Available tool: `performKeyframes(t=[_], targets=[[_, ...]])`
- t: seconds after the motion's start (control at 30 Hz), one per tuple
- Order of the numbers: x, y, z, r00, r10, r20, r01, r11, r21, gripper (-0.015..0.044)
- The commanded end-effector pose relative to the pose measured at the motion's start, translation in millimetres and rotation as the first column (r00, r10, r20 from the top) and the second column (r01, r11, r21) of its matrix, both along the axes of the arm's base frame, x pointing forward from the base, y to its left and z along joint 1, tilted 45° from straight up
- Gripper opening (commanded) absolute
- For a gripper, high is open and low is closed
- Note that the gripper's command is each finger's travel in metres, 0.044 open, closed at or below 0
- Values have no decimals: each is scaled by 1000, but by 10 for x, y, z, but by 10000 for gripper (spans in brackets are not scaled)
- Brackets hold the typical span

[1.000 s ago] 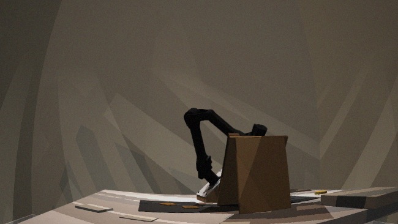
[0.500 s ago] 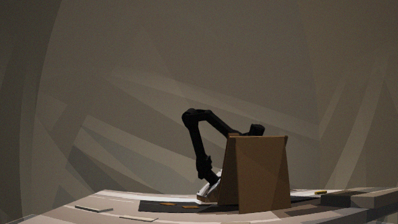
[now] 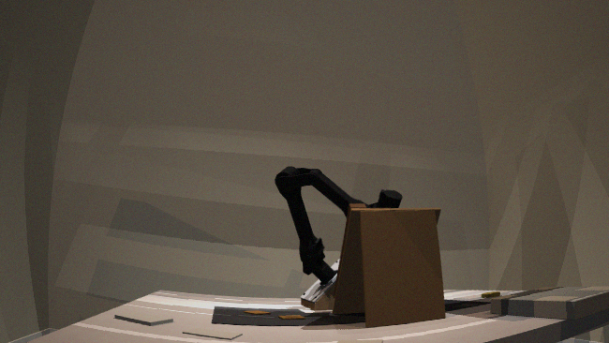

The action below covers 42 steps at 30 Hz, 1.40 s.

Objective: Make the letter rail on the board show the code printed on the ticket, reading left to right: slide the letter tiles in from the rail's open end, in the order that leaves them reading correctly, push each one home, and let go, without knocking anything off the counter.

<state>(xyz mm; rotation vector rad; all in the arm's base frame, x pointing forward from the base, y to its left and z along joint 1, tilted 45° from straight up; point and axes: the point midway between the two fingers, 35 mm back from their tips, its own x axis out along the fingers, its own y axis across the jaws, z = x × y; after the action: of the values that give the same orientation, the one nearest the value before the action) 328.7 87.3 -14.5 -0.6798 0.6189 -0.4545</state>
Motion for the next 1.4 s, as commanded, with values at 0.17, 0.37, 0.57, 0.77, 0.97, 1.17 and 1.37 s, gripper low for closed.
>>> performKeyframes(t=[0.17,0.37,0.57,0.77,0.97,1.17,1.37], targets=[[-22,-39,32,1000,4,-4,-4,1000,-1,0],[-28,-63,55,1000,4,-4,-4,1000,-1,0],[-34,-86,78,1000,4,-4,-4,1000,-2,0],[-40,-110,101,1000,4,-4,-4,1000,-2,0],[-46,-134,124,1000,4,-4,-4,1000,-2,0],[-52,-157,147,1000,4,-5,-4,1000,-2,0],[-58,-181,170,1000,4,-5,-4,1000,-2,0]])
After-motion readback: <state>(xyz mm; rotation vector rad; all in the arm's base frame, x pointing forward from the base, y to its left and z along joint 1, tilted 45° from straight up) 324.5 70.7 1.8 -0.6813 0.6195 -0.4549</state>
